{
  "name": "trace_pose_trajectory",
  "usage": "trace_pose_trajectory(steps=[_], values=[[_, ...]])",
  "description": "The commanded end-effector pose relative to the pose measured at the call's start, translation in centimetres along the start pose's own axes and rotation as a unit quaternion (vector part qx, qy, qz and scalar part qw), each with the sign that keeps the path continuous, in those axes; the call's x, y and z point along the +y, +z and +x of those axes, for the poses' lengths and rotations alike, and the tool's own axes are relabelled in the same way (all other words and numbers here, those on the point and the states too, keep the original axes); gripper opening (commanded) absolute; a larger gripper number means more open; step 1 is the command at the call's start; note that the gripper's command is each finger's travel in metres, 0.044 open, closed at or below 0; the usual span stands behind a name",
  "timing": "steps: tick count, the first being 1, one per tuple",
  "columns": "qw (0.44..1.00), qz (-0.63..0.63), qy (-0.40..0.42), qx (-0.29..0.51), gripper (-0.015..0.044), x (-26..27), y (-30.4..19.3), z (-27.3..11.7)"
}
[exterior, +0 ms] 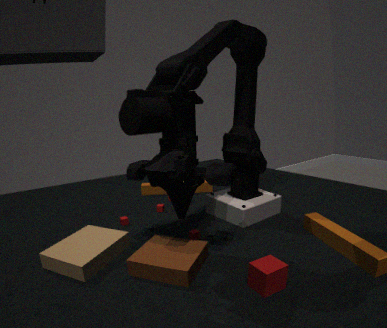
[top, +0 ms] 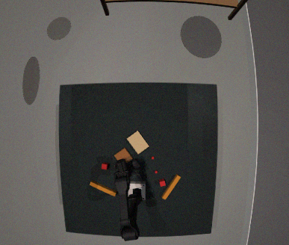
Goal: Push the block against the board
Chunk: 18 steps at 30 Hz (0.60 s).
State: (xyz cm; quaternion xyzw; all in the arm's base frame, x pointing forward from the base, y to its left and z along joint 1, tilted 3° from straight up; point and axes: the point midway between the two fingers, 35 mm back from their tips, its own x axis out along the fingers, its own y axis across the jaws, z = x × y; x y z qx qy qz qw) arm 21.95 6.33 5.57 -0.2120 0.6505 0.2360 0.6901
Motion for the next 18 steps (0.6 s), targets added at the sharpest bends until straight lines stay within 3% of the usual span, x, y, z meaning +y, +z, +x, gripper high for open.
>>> trace_pose_trajectory(steps=[1,18], values=[[1.000,-0.002,0.005,0.007,0.0000,0.3,-0.7,4.1],[1.000,-0.002,0.005,0.007,0.0000,0.3,0.0,5.3]])
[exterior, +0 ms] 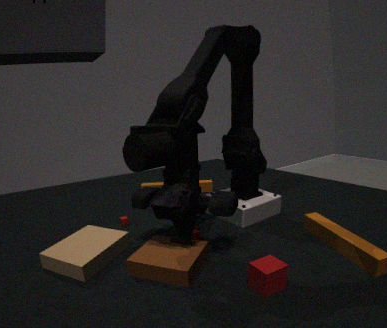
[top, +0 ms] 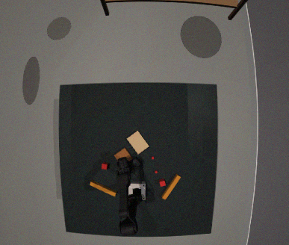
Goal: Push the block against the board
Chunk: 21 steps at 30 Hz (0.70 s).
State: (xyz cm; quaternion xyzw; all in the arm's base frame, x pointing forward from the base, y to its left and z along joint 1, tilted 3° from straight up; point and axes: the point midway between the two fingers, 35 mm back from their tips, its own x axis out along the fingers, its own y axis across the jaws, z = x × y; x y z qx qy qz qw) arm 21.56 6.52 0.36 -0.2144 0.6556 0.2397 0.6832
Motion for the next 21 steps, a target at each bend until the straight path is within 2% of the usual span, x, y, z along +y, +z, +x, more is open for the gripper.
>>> trace_pose_trajectory(steps=[1,21], values=[[1.000,0.002,0.001,-0.001,0.0000,0.0,0.6,0.1],[1.000,0.002,0.001,-0.002,0.0000,0.0,2.2,0.0]])
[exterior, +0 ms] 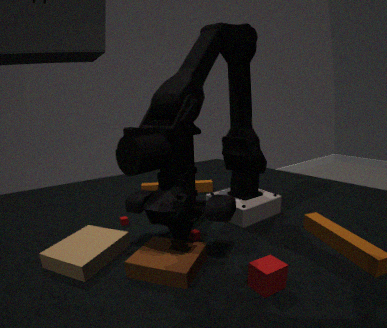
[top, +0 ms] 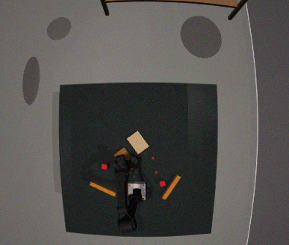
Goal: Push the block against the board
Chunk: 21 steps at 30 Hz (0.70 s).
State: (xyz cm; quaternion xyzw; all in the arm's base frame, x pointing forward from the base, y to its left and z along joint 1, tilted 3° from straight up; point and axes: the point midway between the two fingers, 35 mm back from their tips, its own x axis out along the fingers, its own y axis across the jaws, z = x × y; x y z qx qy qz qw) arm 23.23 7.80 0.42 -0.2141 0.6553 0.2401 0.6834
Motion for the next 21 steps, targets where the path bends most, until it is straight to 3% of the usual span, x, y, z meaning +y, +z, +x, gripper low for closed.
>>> trace_pose_trajectory(steps=[1,21], values=[[1.000,0.002,0.001,-0.001,0.0000,0.0,0.0,0.0],[1.000,0.002,0.001,0.000,0.0000,-0.1,-3.3,0.0]])
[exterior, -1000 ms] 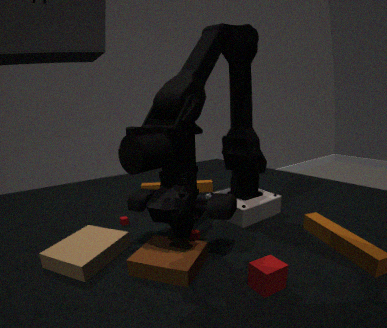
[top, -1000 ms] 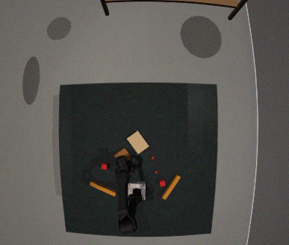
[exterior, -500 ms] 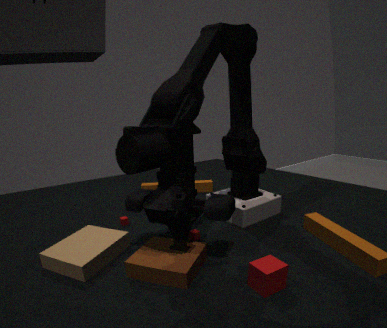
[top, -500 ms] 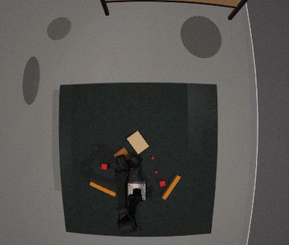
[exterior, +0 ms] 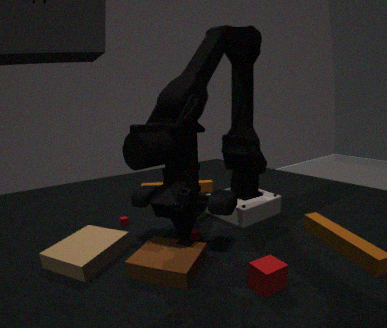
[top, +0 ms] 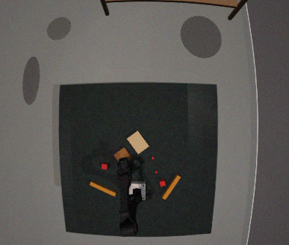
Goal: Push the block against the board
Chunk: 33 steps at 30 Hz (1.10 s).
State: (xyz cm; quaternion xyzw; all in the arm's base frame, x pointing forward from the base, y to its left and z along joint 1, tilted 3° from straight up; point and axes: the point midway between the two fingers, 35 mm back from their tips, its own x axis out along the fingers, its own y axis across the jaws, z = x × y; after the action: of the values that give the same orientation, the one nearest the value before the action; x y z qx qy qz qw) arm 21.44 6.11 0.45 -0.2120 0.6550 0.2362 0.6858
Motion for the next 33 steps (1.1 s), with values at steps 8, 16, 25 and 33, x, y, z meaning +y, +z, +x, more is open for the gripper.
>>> trace_pose_trajectory(steps=[8,16,25,33], values=[[1.000,-0.002,0.002,0.002,0.0000,0.2,-2.1,0.2],[1.000,-0.002,0.002,0.002,0.0000,0.0,-1.7,-4.1],[1.000,-0.005,0.002,0.002,0.0000,0.0,-1.8,-5.3],[0.992,-0.130,0.003,0.001,0.0000,0.8,0.0,-5.5]])
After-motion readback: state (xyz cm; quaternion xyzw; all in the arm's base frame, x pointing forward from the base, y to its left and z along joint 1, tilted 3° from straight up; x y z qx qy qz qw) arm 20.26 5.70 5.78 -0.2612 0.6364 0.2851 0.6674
